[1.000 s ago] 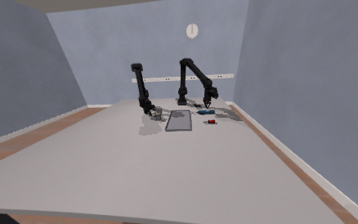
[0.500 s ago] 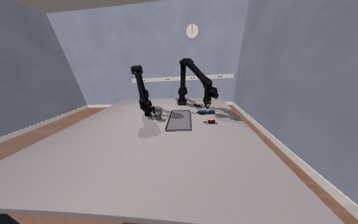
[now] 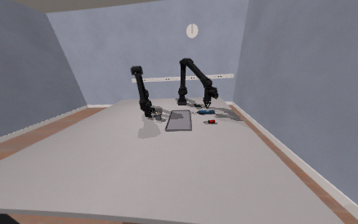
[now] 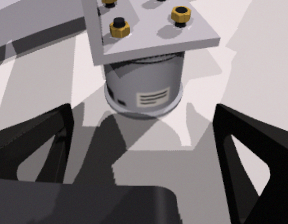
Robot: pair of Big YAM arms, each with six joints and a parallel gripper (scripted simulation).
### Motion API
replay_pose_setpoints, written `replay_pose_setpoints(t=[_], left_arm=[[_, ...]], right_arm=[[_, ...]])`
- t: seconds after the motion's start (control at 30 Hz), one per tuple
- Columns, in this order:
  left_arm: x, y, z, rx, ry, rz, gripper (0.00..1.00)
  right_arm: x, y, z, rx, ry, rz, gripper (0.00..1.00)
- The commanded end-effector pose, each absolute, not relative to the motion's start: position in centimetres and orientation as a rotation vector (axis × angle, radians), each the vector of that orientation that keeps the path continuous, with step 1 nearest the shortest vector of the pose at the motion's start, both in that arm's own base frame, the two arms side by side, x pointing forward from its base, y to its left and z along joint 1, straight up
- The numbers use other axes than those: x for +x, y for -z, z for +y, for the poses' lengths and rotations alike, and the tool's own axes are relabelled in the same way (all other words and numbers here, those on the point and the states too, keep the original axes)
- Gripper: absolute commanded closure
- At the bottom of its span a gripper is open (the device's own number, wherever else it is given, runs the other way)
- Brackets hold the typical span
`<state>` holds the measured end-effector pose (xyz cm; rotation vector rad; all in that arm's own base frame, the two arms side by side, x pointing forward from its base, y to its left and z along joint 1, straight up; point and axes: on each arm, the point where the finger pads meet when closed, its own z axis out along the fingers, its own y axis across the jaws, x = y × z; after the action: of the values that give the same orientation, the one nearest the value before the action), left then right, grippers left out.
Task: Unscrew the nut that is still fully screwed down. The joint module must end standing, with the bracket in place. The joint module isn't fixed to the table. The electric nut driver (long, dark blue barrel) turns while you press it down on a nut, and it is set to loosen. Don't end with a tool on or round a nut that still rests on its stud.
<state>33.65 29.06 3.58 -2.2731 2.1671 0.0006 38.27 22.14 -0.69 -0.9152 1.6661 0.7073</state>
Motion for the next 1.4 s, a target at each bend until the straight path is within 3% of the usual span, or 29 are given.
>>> replay_pose_setpoints(t=[0.0,1.37], left_arm=[[34.6,-4.6,29.8,-2.255,0.006,2.139,0.35],[34.6,-4.6,29.8,-2.255,0.006,2.139,0.35]], right_arm=[[38.8,0.4,23.0,-0.930,-0.703,1.626,0.14],[40.6,2.1,26.2,-0.919,-0.719,1.664,0.14]])
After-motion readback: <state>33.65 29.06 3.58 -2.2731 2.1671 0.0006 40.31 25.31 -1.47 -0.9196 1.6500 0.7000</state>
